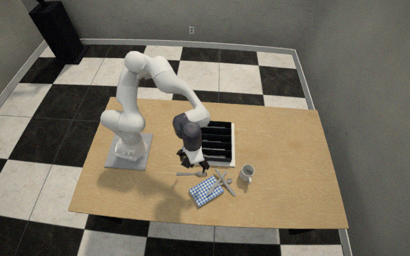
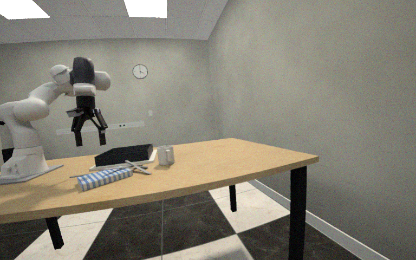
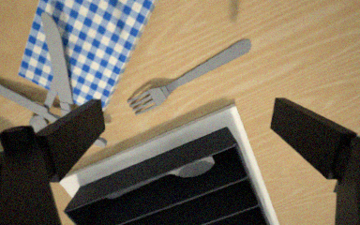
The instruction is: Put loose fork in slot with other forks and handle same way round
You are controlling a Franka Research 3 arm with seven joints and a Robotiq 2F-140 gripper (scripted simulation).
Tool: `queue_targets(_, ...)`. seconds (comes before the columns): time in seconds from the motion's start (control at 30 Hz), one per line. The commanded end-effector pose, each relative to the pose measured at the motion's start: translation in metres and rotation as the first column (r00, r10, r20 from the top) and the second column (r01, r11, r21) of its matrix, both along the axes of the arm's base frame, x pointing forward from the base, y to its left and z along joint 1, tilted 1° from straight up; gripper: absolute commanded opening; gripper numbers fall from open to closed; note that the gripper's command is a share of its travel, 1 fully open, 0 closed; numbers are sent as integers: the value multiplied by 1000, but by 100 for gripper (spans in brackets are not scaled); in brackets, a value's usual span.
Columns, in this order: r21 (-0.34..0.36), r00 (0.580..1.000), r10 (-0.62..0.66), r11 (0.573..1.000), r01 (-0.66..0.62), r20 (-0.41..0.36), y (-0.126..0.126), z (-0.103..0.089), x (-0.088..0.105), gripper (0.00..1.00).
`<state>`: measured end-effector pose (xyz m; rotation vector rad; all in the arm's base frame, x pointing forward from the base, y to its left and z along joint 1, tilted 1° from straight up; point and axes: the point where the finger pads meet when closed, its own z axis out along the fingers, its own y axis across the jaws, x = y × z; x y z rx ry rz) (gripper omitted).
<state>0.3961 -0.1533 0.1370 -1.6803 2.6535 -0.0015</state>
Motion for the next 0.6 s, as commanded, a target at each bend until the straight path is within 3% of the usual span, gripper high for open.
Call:
queue_targets(0.0, -12, 989, 149, 989, -149, 5, -5, 0, 0, 100)
queue_targets(0.57, -14, 903, 429, 903, -429, 1, -5, -5, 3, 100)
